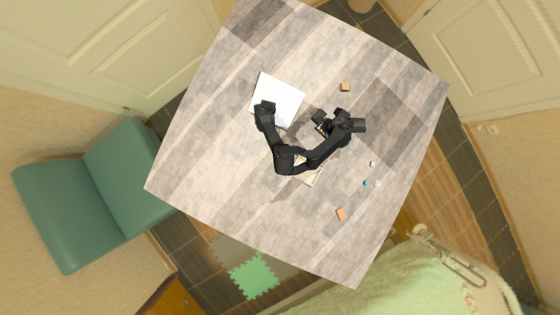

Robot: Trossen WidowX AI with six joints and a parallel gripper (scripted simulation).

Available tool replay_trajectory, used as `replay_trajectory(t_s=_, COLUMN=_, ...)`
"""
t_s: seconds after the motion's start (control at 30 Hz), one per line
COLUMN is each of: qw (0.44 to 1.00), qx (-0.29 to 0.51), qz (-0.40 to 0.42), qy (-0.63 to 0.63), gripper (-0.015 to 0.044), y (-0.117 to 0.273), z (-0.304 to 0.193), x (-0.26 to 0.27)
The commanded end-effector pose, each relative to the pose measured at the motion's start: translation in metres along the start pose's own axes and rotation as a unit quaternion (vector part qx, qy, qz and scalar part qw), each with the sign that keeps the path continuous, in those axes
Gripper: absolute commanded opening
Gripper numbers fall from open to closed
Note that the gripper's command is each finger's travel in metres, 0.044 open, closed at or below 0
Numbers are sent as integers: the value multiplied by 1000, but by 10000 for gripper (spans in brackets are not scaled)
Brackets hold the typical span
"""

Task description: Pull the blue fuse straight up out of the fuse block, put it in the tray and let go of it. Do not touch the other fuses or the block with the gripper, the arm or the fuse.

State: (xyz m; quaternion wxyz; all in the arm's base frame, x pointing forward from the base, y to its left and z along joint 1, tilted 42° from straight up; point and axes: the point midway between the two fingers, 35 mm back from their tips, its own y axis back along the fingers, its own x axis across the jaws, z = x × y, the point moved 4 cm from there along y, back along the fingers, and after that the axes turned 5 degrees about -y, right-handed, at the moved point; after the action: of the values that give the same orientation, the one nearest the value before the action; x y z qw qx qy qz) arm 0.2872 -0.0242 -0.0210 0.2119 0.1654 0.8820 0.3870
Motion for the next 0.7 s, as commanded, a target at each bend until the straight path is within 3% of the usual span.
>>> replay_trajectory(t_s=0.0, qw=1000, qx=-1, qz=1, qy=-2, gripper=0, y=2, z=0, x=0)
replay_trajectory(t_s=0.67, qw=1000, qx=-1, qz=2, qy=-2, gripper=0, y=27, z=0, x=0)
